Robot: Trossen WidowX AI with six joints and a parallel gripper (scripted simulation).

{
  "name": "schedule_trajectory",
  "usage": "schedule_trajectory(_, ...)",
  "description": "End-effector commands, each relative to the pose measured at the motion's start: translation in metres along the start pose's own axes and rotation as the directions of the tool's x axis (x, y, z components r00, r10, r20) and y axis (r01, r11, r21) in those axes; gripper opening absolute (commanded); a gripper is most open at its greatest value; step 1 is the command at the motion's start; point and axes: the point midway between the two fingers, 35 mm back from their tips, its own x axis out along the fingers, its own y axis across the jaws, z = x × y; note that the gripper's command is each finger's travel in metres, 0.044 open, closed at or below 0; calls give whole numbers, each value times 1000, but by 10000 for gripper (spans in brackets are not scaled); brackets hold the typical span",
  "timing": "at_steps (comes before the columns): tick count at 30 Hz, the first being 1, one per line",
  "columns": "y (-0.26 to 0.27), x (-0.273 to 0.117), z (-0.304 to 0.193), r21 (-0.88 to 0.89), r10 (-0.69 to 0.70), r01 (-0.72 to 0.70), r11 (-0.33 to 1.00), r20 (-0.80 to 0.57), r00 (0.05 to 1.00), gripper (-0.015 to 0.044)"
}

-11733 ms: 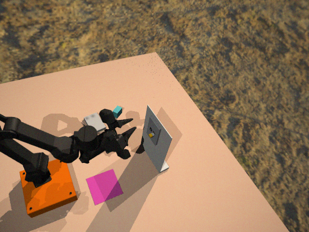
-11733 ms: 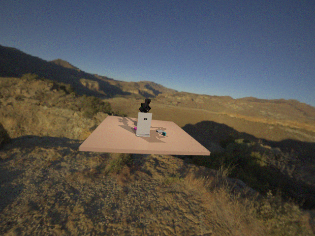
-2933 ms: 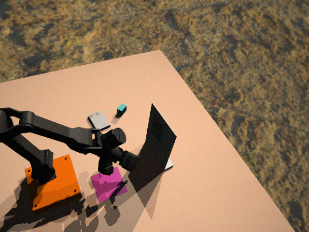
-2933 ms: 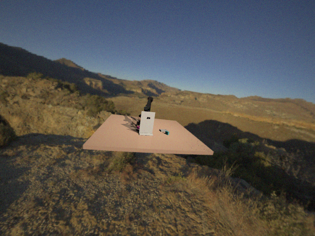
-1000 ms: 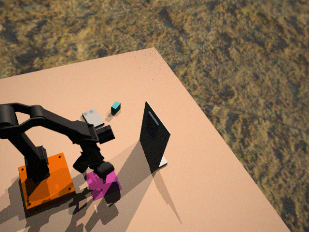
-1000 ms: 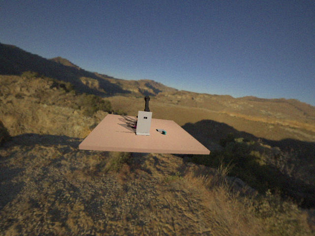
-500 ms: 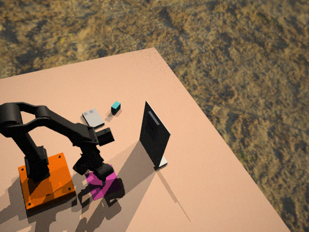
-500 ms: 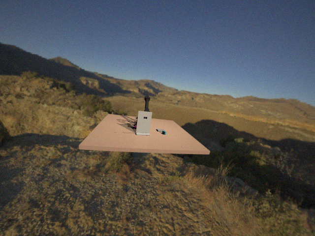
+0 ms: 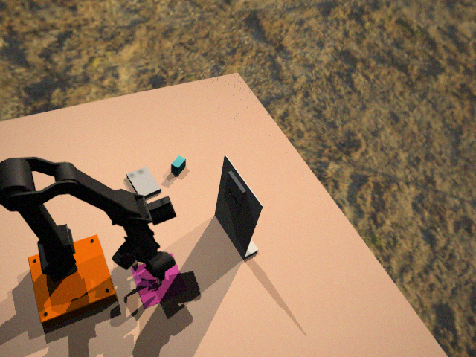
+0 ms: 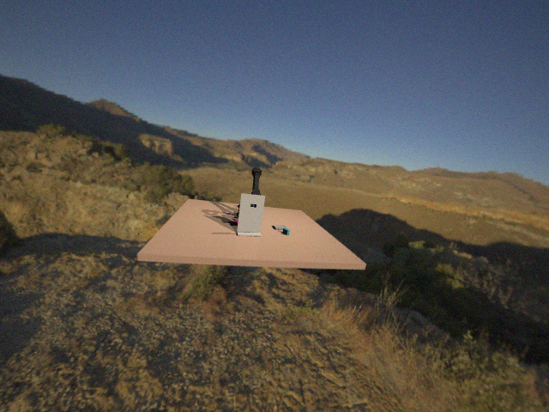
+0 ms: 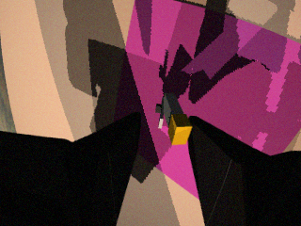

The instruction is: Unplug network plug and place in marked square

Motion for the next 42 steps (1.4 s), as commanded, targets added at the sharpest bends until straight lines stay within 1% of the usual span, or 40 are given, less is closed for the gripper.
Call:
schedule_trajectory(1, 0, 0, 0, 0, 0, 0, 1000, 1, 1000, 156)
schedule_trajectory(23, 1, -27, 1, 1, 2, -2, 1000, 3, 1000, 156)
schedule_trajectory(42, 18, -53, -4, 1, 3, -3, 1000, 3, 1000, 156)
